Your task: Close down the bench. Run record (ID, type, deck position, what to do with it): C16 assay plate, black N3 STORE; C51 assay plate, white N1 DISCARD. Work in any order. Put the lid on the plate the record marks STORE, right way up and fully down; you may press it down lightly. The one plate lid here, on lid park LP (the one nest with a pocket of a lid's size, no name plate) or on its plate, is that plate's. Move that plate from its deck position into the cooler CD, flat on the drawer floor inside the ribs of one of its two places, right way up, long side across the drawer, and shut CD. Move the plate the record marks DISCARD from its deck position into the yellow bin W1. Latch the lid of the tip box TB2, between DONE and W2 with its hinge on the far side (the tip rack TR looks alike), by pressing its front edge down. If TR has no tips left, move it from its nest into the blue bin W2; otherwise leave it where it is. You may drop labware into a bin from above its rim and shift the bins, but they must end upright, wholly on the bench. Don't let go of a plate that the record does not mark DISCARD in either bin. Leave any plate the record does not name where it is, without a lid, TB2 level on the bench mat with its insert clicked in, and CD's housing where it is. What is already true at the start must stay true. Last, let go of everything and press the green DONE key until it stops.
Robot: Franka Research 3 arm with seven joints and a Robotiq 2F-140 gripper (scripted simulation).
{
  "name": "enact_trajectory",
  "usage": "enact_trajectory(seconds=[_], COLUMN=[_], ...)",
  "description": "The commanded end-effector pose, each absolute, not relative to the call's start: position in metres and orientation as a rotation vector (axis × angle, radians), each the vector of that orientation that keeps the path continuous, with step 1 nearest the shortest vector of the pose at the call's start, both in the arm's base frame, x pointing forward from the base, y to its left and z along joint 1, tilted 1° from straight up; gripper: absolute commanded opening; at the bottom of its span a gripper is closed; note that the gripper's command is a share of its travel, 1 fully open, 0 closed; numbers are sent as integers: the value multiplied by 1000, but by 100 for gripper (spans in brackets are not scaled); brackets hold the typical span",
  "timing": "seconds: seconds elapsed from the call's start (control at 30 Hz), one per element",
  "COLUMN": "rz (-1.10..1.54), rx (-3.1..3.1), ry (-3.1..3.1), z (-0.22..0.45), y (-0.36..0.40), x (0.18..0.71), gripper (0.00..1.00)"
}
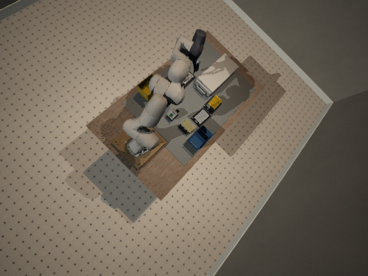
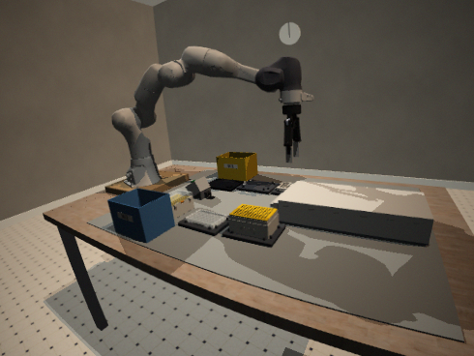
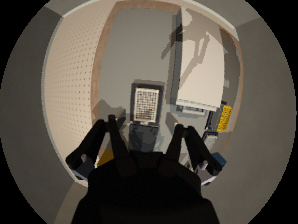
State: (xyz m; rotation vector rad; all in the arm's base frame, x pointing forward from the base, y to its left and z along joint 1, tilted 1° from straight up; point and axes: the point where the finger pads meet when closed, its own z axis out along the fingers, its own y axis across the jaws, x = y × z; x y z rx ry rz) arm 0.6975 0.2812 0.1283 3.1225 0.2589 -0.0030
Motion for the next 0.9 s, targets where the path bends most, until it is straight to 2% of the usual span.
enact_trajectory(seconds=[0.0, 0.87], rz=[-8, -8], rx=[3124, 3124], ry=[244, 244], z=[126, 94], y=[282, 282], x=[696, 696], gripper=[66, 66])
